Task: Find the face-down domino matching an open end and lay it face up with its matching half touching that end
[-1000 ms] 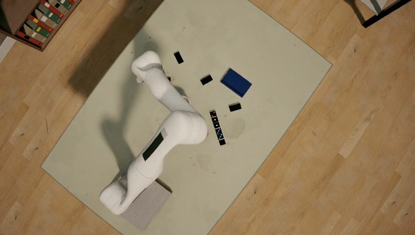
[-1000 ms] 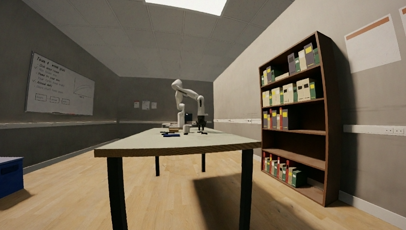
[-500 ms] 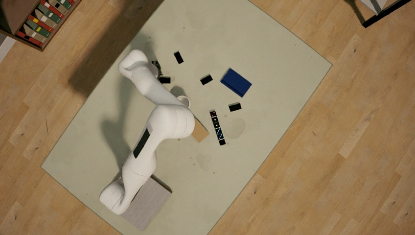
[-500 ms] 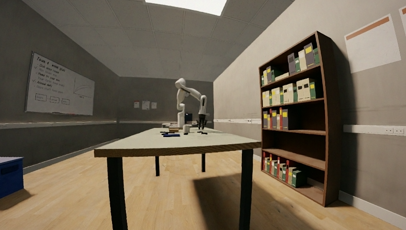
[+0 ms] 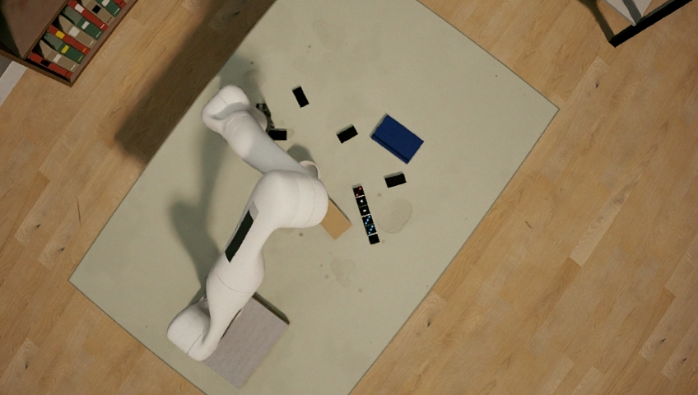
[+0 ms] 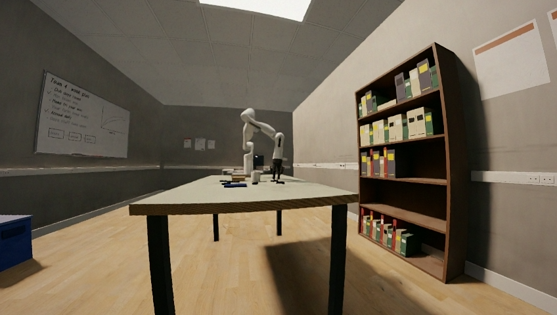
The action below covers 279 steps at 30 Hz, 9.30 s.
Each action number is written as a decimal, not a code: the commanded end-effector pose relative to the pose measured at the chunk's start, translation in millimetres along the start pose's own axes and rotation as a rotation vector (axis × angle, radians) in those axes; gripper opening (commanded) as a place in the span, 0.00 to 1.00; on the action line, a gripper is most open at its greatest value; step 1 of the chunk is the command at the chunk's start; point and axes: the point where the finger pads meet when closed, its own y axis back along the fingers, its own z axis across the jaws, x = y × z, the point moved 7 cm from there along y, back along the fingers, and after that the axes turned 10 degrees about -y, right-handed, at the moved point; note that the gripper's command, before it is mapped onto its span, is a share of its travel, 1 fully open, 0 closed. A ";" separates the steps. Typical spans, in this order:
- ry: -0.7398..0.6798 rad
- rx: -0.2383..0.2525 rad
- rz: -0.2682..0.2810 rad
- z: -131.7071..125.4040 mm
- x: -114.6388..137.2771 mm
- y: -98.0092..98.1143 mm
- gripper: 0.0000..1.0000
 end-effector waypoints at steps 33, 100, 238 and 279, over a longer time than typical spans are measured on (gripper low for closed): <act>0.000 -0.002 0.000 0.3 1.4 -10.0 0.31; 0.000 -0.002 0.000 3.0 -15.0 108.9 0.31; -0.942 -0.454 1.457 -187.1 1.3 58.2 0.31; -0.965 -0.456 1.470 -187.9 2.6 52.5 0.31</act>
